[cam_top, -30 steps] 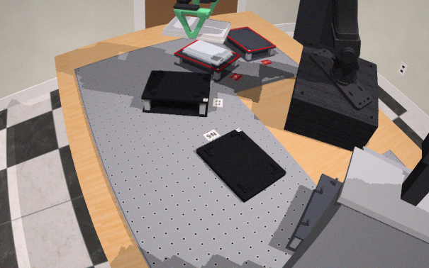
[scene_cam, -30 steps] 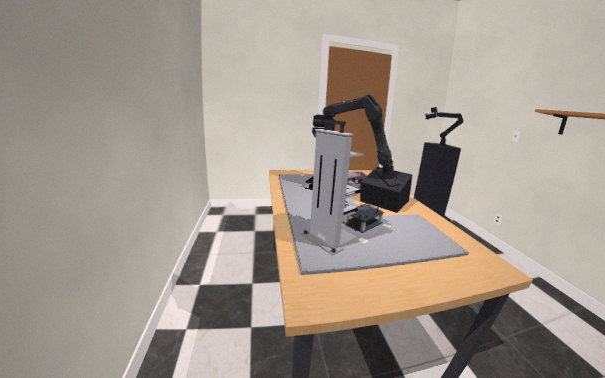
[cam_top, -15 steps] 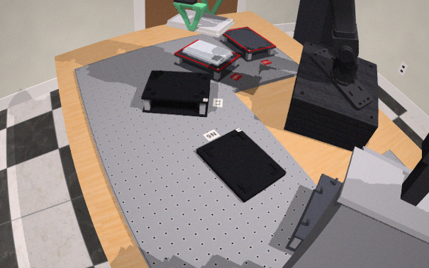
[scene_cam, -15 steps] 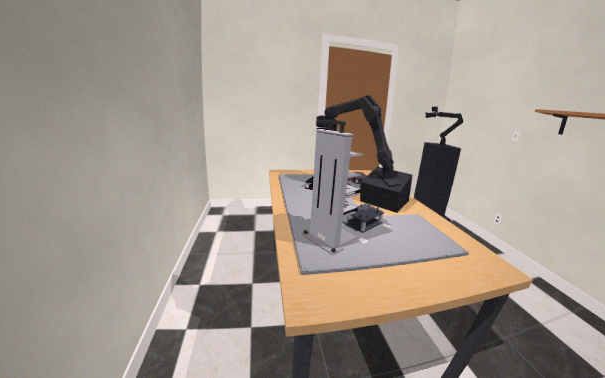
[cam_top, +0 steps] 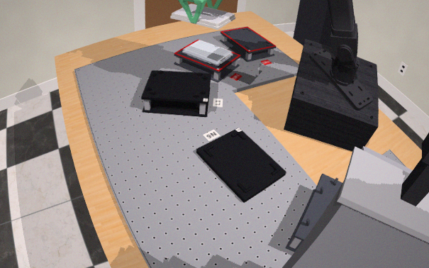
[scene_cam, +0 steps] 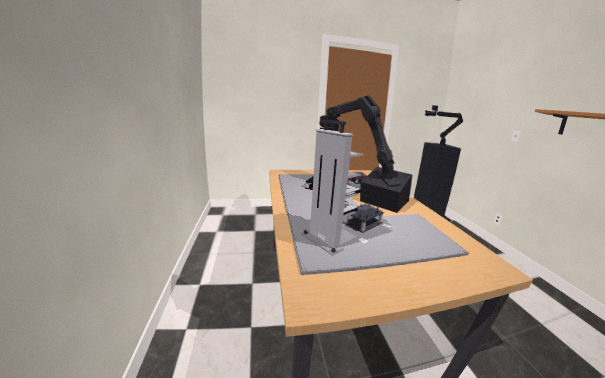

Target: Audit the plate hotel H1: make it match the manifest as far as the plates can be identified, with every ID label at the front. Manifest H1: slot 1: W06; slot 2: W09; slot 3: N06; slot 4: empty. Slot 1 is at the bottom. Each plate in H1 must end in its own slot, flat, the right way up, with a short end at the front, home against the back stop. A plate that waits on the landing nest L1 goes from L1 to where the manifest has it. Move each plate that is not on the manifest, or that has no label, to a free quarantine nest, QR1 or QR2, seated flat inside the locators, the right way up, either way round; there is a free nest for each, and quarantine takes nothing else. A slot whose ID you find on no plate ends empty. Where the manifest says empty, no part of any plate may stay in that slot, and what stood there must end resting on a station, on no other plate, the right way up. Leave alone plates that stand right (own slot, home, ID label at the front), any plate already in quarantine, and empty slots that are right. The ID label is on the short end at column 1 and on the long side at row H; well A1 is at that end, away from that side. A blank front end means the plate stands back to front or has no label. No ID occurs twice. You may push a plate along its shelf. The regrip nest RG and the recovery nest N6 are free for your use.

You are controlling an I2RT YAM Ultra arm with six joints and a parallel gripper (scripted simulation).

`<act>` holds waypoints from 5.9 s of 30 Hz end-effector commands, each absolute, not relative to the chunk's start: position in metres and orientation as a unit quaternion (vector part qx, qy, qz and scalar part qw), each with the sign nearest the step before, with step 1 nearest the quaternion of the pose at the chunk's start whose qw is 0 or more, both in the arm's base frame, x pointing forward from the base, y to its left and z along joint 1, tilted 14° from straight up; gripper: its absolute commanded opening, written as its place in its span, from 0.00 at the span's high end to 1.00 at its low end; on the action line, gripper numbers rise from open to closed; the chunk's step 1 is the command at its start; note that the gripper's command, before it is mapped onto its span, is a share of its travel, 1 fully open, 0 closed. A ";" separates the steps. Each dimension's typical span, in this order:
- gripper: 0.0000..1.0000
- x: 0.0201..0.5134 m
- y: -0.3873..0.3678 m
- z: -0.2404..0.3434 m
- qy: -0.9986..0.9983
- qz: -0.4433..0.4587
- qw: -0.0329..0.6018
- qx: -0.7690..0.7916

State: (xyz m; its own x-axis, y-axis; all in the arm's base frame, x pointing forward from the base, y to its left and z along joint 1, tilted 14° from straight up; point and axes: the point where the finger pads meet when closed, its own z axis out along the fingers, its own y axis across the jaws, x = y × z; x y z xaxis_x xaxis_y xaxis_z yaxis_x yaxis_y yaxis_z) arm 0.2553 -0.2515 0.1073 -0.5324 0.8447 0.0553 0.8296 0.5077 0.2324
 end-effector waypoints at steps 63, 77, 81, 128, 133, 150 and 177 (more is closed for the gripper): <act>0.14 0.114 -0.372 0.072 0.721 0.112 0.018 0.684; 0.14 0.077 -0.383 0.061 0.720 0.116 0.011 0.684; 0.14 0.065 -0.390 0.058 0.720 0.114 0.013 0.684; 0.14 -0.004 -0.414 0.013 0.720 0.116 0.015 0.684; 0.14 0.001 -0.410 -0.010 0.720 0.126 0.008 0.682; 0.14 0.006 -0.405 -0.049 0.719 0.126 0.008 0.684; 0.14 0.010 -0.419 -0.077 0.721 0.099 0.031 0.685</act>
